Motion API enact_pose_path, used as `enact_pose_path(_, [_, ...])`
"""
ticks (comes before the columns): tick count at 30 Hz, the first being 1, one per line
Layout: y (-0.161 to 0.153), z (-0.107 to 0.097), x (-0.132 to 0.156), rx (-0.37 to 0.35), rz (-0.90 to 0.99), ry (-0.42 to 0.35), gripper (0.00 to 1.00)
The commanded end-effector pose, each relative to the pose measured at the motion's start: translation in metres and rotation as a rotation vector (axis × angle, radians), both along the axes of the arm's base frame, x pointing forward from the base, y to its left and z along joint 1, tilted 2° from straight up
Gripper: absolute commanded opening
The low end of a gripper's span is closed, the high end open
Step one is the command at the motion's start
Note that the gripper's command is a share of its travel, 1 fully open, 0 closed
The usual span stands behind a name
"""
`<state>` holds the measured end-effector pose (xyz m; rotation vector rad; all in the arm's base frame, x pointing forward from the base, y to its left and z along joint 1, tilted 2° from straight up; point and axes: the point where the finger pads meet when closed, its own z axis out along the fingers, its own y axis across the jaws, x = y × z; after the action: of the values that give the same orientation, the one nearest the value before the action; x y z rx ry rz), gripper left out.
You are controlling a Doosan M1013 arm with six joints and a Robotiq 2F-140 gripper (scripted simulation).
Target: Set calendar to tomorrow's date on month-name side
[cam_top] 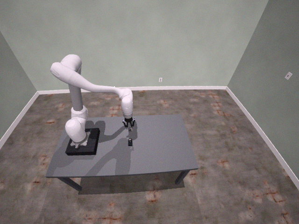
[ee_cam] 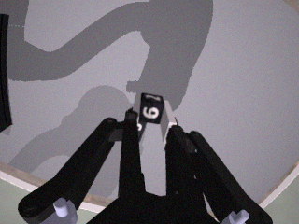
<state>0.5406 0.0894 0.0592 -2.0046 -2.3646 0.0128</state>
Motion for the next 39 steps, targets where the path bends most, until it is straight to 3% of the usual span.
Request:
enact_pose_path(1, [-0.064, 0.004, 0.005, -0.002, -0.069, 0.001, 0.17])
enact_pose_path(2, [-0.064, 0.004, 0.005, -0.002, -0.069, 0.001, 0.17])
enact_pose_path(3, [-0.088, 0.005, 0.004, -0.003, -0.095, 0.002, 0.17])
enact_pose_path(5, [-0.105, 0.006, 0.004, -0.004, -0.114, 0.003, 0.17])
enact_pose_path(8, [-0.115, 0.007, 0.003, -0.004, -0.124, 0.003, 0.17])
enact_pose_path(27, [-0.115, 0.004, 0.003, -0.004, -0.124, 0.003, 0.17])
enact_pose_path(39, [-0.114, -0.027, 0.002, -0.004, -0.124, 0.003, 0.17])
